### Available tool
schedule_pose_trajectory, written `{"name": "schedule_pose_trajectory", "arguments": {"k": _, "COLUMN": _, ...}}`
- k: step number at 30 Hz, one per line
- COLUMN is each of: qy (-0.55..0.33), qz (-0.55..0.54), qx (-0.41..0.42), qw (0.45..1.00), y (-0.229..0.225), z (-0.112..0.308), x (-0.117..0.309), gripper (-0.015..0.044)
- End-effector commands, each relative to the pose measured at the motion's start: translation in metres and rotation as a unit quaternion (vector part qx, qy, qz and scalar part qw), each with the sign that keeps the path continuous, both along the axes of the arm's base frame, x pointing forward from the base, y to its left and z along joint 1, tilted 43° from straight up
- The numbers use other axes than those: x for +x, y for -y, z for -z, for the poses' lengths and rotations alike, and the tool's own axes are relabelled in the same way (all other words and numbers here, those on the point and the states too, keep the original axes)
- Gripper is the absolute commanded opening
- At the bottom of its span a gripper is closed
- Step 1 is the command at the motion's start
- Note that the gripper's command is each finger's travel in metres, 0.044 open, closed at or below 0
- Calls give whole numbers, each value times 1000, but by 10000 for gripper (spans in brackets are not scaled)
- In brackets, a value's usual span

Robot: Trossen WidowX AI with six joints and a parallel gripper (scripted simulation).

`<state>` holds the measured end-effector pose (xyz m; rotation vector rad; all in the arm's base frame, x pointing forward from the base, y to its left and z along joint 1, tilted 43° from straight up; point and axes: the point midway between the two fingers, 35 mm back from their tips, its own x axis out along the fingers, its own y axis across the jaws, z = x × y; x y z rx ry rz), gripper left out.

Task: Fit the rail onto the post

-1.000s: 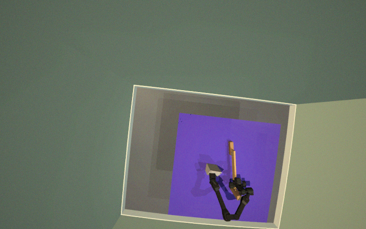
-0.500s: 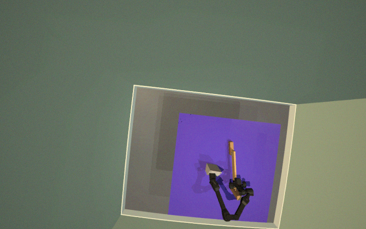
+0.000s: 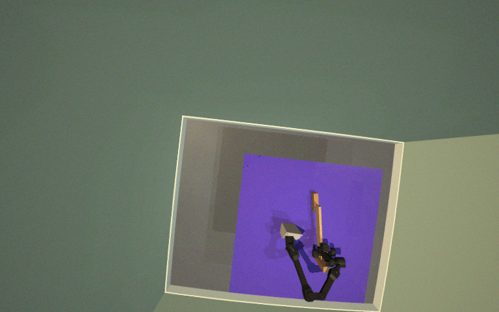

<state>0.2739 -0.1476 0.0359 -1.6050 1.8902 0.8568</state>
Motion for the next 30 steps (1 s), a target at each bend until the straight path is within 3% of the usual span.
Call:
{"name": "schedule_pose_trajectory", "arguments": {"k": 1, "qy": -1, "qz": -2, "qx": -1, "qw": 1000, "y": 1, "z": -1, "x": 0, "gripper": 0}}
{"name": "schedule_pose_trajectory", "arguments": {"k": 30, "qy": -1, "qz": -2, "qx": -1, "qw": 1000, "y": 7, "z": -8, "x": 1, "gripper": 0}}
